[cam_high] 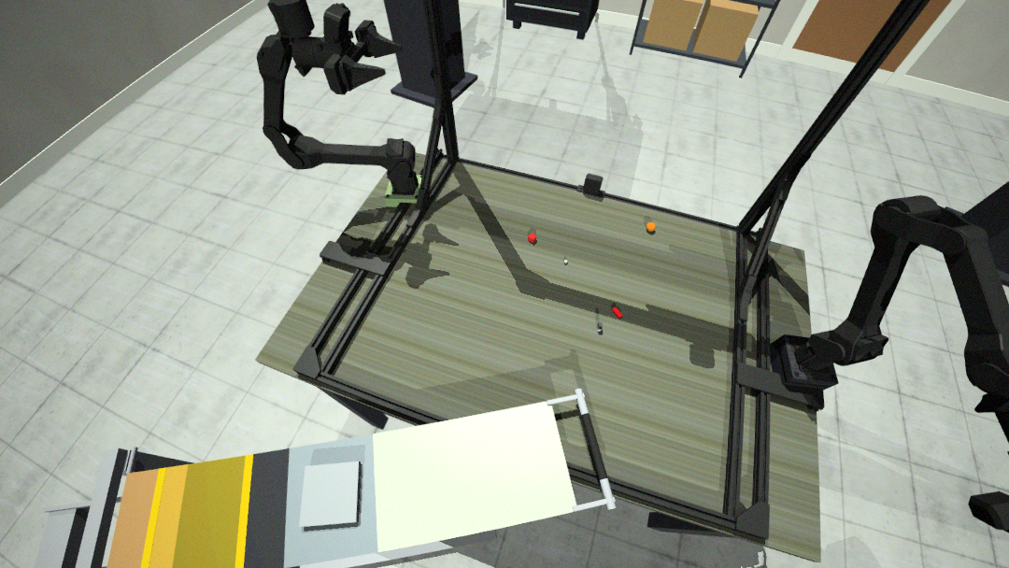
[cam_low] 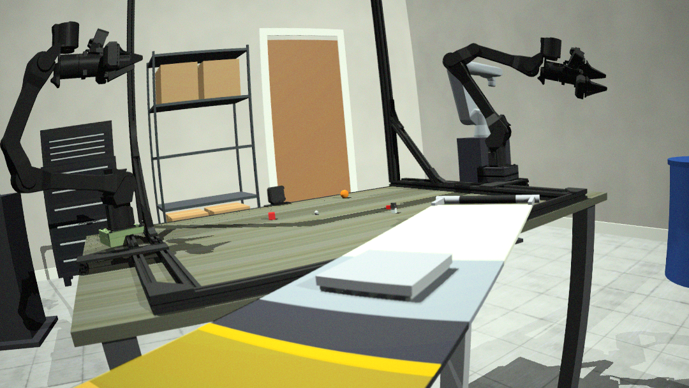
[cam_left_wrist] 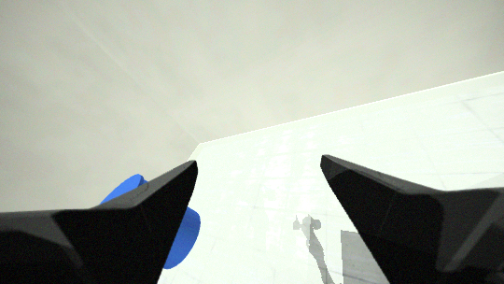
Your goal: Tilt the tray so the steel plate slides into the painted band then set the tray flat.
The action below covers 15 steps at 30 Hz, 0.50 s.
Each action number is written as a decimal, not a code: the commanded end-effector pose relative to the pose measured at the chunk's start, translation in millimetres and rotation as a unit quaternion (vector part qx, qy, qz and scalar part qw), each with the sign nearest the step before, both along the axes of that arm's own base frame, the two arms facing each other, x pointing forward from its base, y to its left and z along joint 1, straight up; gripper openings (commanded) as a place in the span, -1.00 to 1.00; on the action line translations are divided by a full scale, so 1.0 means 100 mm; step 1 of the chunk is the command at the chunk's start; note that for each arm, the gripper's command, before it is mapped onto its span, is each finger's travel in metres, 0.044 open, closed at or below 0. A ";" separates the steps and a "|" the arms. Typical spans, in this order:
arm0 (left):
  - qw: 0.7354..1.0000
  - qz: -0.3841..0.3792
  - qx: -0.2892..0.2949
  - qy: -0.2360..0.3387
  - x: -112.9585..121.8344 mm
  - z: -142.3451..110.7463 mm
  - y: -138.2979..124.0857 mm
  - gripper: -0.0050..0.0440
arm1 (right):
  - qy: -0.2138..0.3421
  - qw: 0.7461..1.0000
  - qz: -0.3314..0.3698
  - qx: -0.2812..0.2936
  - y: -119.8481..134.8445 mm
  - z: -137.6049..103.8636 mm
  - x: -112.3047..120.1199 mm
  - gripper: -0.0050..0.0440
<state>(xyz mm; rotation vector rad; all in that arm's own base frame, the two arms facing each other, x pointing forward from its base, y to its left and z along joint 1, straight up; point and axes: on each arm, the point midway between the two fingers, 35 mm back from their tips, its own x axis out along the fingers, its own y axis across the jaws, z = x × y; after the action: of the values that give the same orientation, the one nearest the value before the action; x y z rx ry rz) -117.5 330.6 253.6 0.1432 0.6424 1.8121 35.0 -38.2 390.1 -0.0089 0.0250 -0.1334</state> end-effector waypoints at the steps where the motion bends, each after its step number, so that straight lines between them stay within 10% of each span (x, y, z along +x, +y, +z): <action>1: 0.997 0.008 0.054 -0.053 0.04 0.16 -0.08 1.00 | 0.010 0.999 -0.030 -0.004 0.01 0.06 0.02 1.00; 15: 0.957 0.008 0.210 -0.201 0.15 0.69 -0.32 1.00 | 0.032 0.992 -0.119 -0.006 0.00 0.19 0.07 1.00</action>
<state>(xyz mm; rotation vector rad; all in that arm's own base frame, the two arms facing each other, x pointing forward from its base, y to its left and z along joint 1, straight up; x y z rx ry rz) -105.5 305.4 315.6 0.0692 0.0724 1.9064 39.2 -37.9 404.3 -0.0182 0.0744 -0.3287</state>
